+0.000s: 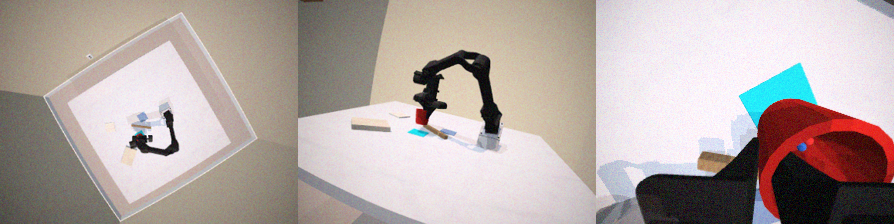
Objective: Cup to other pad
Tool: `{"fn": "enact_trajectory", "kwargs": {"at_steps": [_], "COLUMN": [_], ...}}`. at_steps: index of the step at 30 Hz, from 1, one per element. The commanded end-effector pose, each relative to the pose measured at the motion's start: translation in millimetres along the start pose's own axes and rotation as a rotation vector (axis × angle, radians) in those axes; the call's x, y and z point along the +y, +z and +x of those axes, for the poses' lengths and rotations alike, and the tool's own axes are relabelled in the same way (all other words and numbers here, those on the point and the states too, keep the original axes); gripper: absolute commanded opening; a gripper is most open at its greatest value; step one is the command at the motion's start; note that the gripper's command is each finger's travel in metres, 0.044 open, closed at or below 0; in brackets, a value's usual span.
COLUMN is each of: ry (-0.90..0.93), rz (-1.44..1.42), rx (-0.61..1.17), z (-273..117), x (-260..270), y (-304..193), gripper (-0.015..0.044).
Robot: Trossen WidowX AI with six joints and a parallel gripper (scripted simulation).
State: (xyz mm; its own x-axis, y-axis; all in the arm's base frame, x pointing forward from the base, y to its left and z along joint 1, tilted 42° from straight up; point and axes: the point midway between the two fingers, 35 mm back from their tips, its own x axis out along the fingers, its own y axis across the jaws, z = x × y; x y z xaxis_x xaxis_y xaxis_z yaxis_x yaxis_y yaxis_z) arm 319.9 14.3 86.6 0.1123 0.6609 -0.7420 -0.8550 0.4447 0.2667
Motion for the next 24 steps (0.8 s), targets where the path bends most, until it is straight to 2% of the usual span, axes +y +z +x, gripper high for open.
{"fn": "enact_trajectory", "kwargs": {"at_steps": [1, 24], "ry": [-0.001, 0.000], "rz": [0.002, 0.001], "rx": [-0.005, -0.006], "z": [1, 36], "x": [-1, -1], "y": [4, 5], "gripper": [0.0000, 0.0000]}}
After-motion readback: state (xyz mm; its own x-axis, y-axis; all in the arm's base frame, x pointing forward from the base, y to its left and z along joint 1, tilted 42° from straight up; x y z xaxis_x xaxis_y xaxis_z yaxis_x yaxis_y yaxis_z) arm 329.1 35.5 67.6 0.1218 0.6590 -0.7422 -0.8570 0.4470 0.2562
